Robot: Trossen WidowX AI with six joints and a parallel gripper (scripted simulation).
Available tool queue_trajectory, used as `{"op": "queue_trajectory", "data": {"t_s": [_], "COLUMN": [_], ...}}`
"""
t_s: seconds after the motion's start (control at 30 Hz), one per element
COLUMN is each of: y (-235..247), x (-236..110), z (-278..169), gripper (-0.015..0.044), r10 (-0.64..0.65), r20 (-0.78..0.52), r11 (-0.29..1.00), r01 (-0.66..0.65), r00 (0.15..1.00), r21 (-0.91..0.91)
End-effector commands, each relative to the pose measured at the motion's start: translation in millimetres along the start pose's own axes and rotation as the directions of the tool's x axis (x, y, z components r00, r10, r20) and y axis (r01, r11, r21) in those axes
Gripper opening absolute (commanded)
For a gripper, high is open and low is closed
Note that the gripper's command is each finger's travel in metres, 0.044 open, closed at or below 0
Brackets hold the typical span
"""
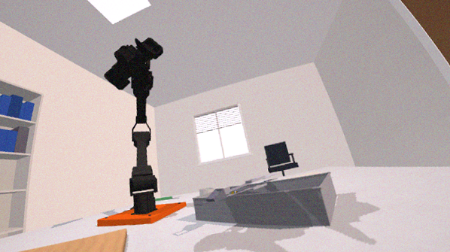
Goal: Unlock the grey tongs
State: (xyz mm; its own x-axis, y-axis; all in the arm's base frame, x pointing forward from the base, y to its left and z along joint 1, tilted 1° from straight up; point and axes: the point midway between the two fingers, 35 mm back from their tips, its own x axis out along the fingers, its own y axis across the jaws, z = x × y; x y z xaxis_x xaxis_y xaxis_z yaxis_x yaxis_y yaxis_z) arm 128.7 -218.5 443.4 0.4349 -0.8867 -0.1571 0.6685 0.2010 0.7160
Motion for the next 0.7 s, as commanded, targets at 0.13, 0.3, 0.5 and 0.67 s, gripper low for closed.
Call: {"op": "queue_trajectory", "data": {"t_s": [0.13,0.3,0.5,0.67], "y": [-2,-11,-30,-58], "x": [47,64,58,34], "z": [-96,-181,-279,-356], "gripper": [0.0260,0.0260,0.0260,0.0260], "r10": [-0.045,-0.109,-0.210,-0.318], "r20": [-0.271,-0.451,-0.612,-0.696], "r11": [0.986,0.946,0.867,0.775], "r01": [0.086,0.232,0.435,0.599], "r00": [0.962,0.886,0.762,0.644], "r21": [0.140,0.228,0.244,0.200]}}
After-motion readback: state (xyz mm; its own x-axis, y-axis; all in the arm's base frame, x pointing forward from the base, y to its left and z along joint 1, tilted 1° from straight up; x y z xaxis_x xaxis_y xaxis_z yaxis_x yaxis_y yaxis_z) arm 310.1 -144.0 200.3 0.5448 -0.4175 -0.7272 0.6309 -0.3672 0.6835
